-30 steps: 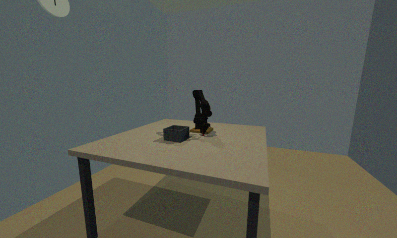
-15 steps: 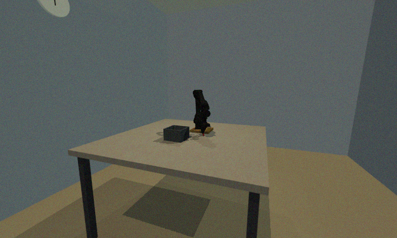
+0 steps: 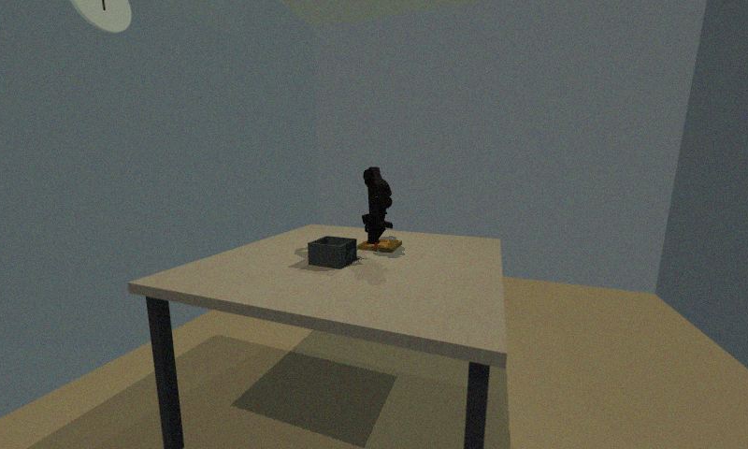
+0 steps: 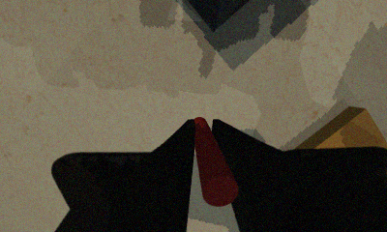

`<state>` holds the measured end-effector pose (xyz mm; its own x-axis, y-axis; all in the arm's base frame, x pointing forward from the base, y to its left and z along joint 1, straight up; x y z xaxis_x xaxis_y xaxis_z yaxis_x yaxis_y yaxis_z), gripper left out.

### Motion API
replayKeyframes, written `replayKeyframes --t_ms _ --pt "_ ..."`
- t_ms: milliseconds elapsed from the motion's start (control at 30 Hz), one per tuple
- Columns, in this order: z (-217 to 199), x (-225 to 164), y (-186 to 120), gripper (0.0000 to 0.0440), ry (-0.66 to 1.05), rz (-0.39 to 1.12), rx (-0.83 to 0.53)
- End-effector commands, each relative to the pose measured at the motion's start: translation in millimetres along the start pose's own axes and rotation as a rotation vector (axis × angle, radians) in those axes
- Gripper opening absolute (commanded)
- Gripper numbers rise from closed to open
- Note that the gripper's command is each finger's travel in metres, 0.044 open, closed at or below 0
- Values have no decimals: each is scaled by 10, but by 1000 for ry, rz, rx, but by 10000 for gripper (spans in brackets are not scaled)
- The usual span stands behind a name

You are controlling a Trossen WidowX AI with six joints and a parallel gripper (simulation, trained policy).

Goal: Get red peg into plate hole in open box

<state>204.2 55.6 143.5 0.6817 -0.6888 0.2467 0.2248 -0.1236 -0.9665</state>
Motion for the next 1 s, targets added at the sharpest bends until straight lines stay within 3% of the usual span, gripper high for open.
replayKeyframes --t_ms 0,367,967 --pt "-3 139 -158 0 -15 -44 15" --pt "-66 582 -384 0 -12 -121 1" --pt "-274 1216 -268 0 80 -176 -37"
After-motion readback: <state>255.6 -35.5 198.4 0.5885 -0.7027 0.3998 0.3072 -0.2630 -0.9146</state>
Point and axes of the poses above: the point midway between the two fingers, 35 mm back from their tips, its own y axis out along the fingers, its own z axis across the jaws, x = y × z, the point moved 5 cm from there along -y, back along the fingers, and after that the axes turned 9 degrees about -y, right-handed, at the moved point
